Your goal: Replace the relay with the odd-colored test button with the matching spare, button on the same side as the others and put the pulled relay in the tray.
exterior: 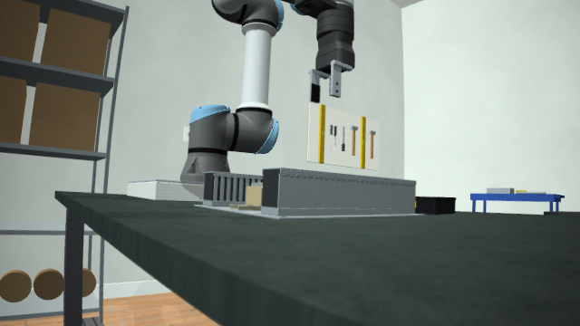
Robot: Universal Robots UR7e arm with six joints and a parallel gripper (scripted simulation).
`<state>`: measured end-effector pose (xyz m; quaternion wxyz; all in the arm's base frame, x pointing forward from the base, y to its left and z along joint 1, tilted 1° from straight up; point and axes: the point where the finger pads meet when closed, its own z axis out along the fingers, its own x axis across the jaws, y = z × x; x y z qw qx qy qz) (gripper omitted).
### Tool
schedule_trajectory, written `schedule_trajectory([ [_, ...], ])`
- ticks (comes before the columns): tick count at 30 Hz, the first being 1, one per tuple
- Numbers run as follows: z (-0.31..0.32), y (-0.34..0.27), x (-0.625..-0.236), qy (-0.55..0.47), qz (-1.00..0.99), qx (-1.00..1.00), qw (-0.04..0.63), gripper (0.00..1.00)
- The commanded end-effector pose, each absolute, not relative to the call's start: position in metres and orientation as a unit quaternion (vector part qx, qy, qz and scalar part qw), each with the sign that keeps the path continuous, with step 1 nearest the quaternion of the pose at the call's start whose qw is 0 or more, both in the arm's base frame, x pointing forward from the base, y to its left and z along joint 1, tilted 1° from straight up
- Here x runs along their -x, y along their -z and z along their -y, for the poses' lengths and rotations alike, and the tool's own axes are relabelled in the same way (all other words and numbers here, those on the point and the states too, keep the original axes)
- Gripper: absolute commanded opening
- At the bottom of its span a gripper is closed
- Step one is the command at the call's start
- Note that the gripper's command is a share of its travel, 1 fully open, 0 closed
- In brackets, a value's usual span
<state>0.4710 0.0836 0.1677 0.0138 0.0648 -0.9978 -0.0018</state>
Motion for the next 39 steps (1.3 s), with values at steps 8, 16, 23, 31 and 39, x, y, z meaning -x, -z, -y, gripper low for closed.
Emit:
schedule_trajectory([
  [8, -0.098, -0.15, -0.469, 0.002, 0.998, -0.065, 0.012, 1.0],
  [16, -0.12, -0.122, -0.465, 0.001, 0.998, -0.066, 0.011, 1.0],
  [23, -0.12, -0.122, -0.465, 0.001, 0.998, -0.066, 0.011, 1.0],
  [31, -0.155, -0.077, -0.46, 0.001, 0.998, -0.066, 0.011, 1.0],
  [39, -0.155, -0.077, -0.46, 0.001, 0.998, -0.066, 0.011, 1.0],
])
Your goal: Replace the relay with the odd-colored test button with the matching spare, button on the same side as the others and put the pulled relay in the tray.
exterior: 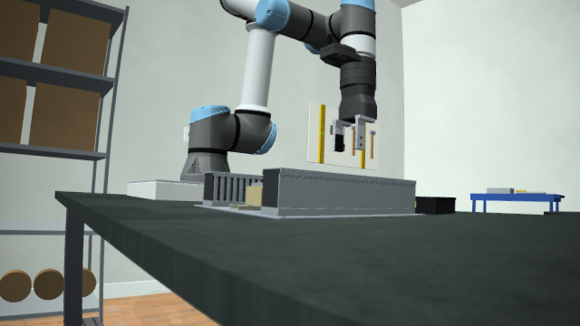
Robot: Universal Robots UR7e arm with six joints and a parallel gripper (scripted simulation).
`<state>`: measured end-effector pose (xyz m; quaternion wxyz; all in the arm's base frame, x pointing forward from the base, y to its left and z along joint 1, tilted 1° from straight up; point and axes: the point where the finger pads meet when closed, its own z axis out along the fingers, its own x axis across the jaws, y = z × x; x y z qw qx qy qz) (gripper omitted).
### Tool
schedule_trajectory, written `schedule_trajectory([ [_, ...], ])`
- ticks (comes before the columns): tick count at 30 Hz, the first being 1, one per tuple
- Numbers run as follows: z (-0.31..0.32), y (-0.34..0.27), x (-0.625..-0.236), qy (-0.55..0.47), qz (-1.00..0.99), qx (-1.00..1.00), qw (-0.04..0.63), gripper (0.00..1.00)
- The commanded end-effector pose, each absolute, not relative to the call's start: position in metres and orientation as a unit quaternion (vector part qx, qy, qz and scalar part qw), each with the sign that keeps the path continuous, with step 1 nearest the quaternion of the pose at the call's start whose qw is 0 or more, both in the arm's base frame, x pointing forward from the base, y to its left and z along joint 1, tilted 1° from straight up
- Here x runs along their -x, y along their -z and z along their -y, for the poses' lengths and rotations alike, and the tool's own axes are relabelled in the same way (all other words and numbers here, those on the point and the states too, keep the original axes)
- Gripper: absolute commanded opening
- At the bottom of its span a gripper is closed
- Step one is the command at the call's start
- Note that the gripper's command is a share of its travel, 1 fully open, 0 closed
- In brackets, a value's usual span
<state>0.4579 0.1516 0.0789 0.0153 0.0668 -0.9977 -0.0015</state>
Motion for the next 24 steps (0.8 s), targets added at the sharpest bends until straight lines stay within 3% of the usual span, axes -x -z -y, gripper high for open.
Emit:
schedule_trajectory([
  [1, -0.155, -0.077, -0.46, 0.001, 0.998, -0.066, 0.011, 1.0],
  [6, -0.173, -0.055, -0.458, 0.002, 0.998, -0.066, 0.011, 1.0],
  [24, -0.168, -0.062, -0.458, 0.002, 0.998, -0.066, 0.011, 1.0],
])
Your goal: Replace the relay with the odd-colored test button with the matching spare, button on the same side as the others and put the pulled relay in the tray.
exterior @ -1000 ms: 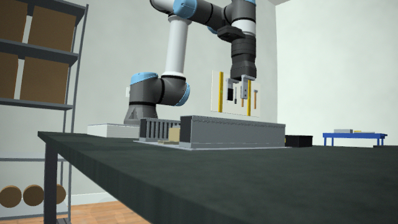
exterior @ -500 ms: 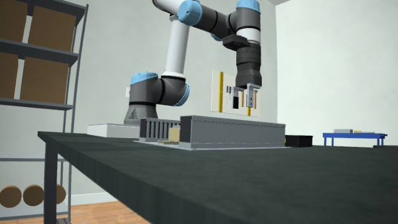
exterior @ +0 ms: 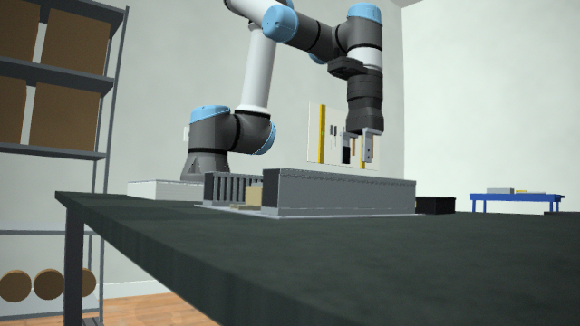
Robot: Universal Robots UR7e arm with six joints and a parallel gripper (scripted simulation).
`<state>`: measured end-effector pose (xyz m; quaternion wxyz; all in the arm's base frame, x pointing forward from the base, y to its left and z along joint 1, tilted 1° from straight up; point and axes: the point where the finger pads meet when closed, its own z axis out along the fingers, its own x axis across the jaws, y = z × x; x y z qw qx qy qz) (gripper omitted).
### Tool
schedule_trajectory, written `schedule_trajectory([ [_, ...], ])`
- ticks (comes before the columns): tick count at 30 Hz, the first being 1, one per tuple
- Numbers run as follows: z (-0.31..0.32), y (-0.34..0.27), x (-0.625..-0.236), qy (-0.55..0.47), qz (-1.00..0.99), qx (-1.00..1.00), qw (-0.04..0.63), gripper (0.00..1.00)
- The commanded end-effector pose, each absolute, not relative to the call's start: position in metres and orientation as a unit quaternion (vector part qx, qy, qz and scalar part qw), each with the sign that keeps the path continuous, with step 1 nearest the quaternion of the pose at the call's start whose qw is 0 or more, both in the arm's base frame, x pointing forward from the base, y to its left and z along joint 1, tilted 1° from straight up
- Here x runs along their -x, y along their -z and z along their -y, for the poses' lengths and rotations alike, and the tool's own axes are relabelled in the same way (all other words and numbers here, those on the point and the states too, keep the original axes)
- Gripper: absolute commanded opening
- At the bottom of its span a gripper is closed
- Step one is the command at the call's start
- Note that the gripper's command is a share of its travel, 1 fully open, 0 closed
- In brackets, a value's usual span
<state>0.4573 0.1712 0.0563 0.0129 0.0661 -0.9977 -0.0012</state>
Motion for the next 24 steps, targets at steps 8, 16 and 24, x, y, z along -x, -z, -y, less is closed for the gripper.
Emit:
schedule_trajectory([
  [8, -0.168, -0.0616, -0.458, 0.002, 0.998, -0.066, 0.011, 1.0],
  [16, -0.1637, -0.0665, -0.4591, 0.002, 0.998, -0.066, 0.011, 1.0],
  [24, -0.1637, -0.0665, -0.4591, 0.002, 0.998, -0.066, 0.011, 1.0],
])
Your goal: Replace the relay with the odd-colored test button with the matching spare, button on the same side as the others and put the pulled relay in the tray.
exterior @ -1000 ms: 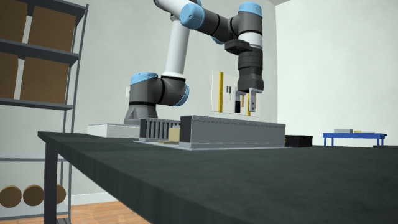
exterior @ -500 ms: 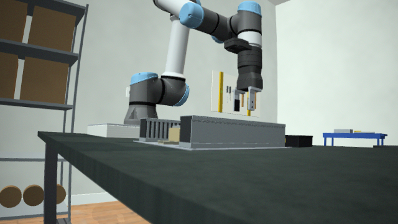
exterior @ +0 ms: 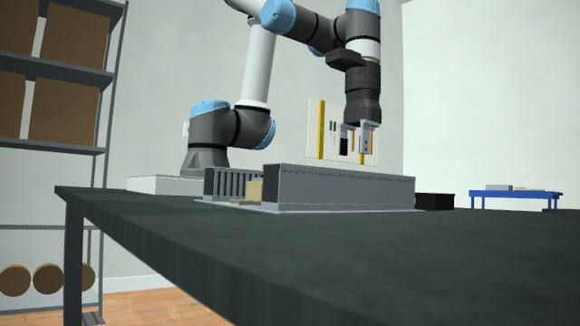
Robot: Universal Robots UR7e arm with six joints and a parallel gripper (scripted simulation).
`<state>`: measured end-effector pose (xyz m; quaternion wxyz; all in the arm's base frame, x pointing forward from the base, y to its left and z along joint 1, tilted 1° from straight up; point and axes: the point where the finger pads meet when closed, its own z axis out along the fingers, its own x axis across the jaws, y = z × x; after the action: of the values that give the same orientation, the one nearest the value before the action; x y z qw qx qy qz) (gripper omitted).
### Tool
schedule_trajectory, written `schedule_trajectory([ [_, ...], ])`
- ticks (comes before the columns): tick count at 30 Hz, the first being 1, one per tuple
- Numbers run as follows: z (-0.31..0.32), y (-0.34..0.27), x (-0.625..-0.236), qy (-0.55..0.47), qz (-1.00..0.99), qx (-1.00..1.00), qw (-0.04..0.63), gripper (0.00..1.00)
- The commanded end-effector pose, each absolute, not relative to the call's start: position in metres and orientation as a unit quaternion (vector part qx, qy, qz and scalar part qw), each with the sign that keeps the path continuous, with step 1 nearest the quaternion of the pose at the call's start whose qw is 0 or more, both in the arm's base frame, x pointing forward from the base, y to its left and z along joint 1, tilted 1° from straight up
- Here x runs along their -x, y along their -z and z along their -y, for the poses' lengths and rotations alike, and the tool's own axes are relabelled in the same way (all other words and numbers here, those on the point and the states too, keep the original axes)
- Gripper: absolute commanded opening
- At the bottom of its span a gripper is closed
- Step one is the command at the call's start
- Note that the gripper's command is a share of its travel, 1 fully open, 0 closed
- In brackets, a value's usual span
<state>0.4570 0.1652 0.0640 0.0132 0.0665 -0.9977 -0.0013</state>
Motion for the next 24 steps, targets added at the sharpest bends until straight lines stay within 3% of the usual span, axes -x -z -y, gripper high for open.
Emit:
schedule_trajectory([
  [1, -0.1637, -0.0665, -0.4591, 0.002, 0.998, -0.066, 0.011, 1.0],
  [24, -0.1613, -0.0692, -0.4594, 0.002, 0.998, -0.066, 0.012, 1.0],
])
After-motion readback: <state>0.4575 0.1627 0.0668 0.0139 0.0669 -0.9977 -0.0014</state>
